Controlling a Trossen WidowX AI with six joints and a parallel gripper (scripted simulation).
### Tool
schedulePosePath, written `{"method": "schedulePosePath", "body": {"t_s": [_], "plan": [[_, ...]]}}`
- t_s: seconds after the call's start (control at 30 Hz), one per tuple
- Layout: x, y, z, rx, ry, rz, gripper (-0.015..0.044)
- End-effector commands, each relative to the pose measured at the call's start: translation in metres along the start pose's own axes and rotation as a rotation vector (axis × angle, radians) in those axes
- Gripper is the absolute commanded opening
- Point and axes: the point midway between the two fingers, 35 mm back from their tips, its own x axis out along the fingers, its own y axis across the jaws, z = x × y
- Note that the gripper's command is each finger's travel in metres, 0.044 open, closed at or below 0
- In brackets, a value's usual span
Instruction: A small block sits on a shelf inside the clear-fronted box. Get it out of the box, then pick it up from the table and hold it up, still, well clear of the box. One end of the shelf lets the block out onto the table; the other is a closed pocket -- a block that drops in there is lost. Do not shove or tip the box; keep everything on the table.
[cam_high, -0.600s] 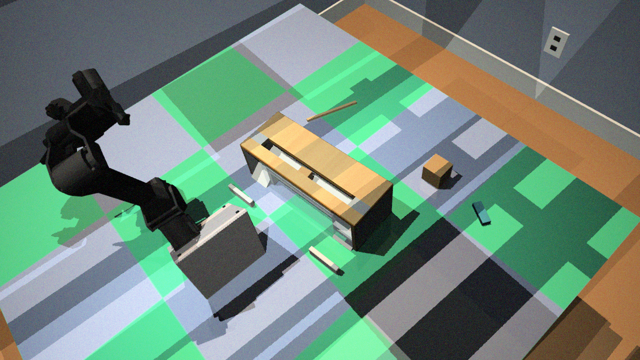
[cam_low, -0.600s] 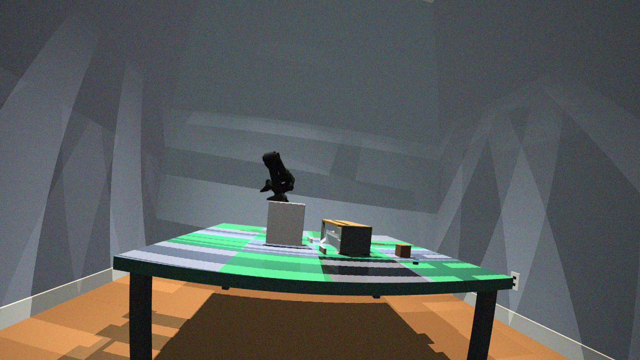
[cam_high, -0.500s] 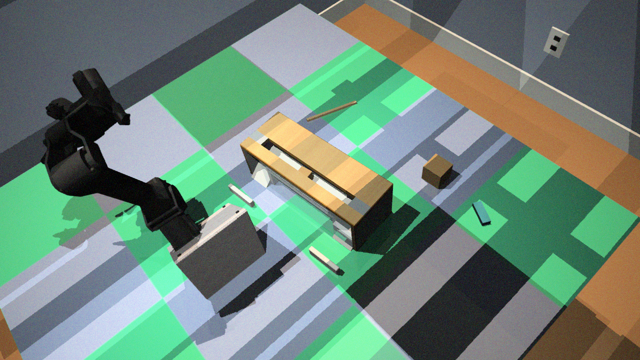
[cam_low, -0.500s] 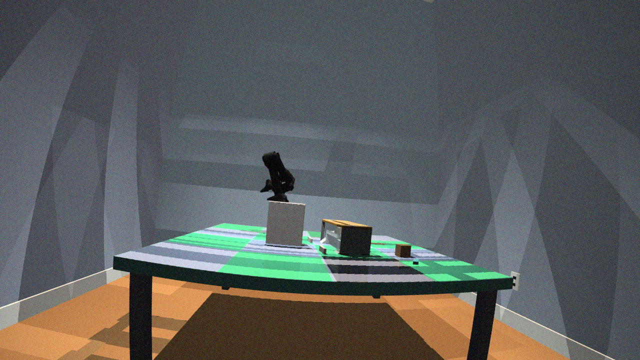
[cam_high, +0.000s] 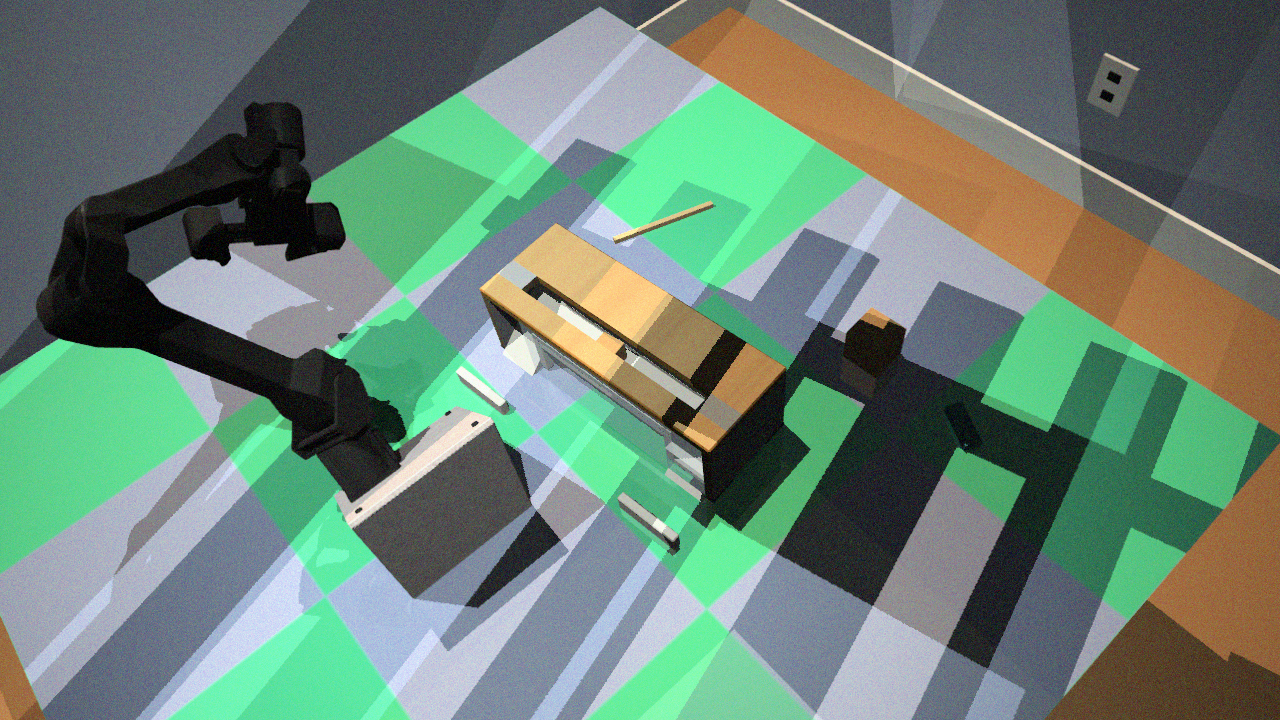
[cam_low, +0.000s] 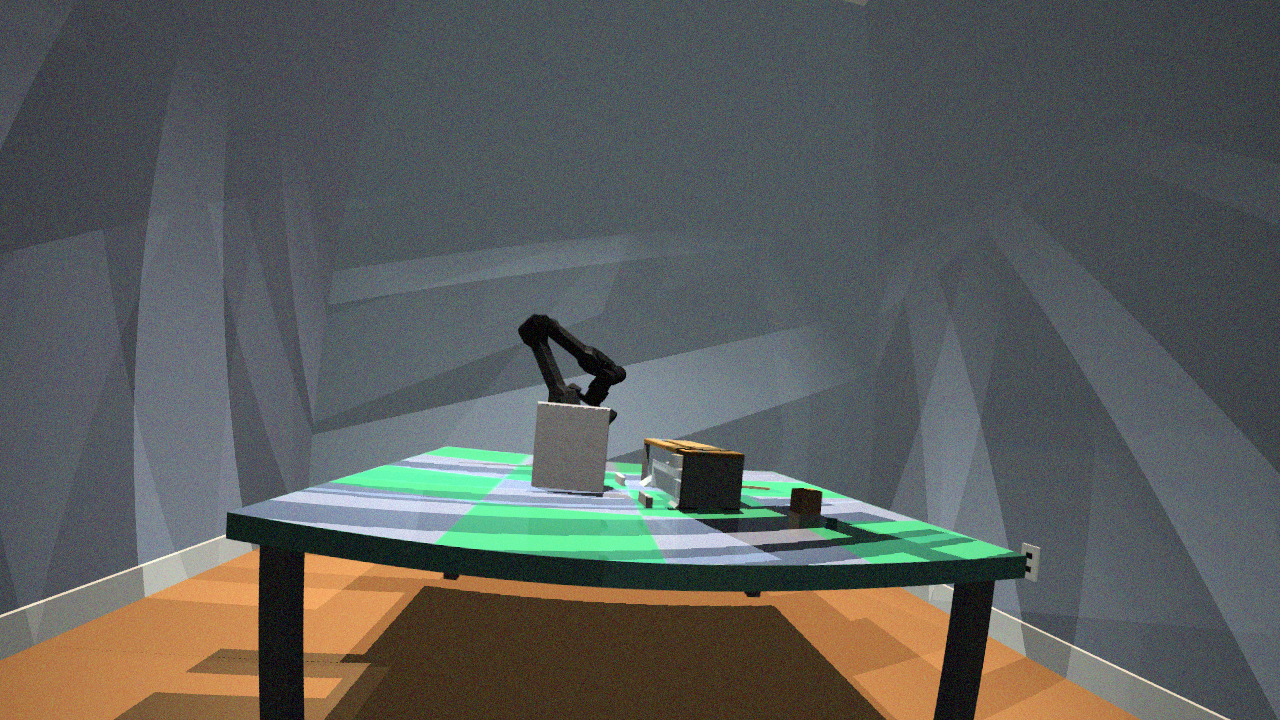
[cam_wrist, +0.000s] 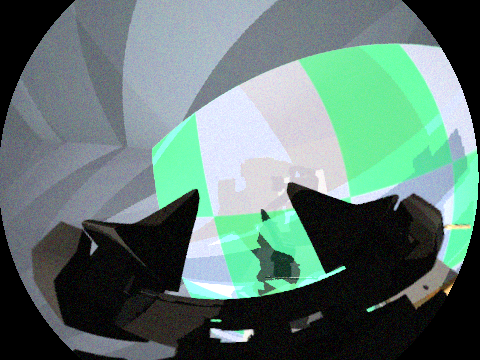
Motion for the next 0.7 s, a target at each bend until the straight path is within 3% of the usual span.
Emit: {"method": "schedulePosePath", "body": {"t_s": [0.0,0.43,0.67], "plan": [[-0.023,-0.064,0.005,0.249,-0.018,-0.197,0.0400],[-0.161,-0.214,-0.050,1.016,-0.208,-0.665,0.0400],[-0.222,-0.253,-0.122,1.507,-0.279,-0.697,0.0400]]}}
